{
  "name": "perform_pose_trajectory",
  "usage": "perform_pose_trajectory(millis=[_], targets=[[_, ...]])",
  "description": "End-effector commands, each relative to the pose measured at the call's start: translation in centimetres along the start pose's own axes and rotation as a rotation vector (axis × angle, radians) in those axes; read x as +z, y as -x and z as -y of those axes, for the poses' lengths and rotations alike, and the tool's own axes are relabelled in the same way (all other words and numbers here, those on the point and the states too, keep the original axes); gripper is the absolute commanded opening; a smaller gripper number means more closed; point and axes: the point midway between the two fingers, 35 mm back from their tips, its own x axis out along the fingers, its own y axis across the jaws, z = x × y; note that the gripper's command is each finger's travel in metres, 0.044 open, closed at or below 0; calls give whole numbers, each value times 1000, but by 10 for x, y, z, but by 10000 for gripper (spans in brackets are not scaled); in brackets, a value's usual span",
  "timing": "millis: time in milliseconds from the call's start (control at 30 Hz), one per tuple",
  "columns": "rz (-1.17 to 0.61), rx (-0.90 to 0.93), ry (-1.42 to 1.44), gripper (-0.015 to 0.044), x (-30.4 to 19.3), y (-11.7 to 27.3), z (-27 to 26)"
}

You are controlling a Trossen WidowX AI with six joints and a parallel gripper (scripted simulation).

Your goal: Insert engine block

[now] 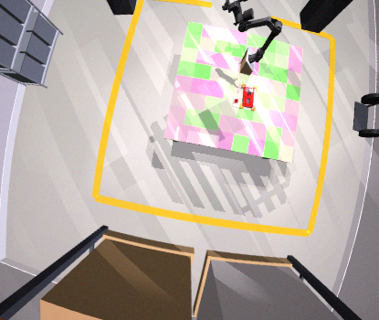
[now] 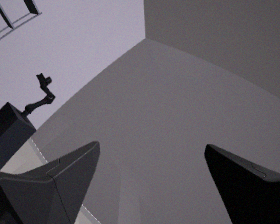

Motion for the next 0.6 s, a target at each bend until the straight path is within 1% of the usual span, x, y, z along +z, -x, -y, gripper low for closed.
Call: perform_pose_trajectory(millis=[0, 33, 133, 567], targets=[[0, 0, 0, 426, 0, 0, 0], [2, 1, -2, 440, 1, 0, 0], [28, 22, -35, 440, 11, 4, -4], [226, 253, -309, 440, 95, 49, -31]])
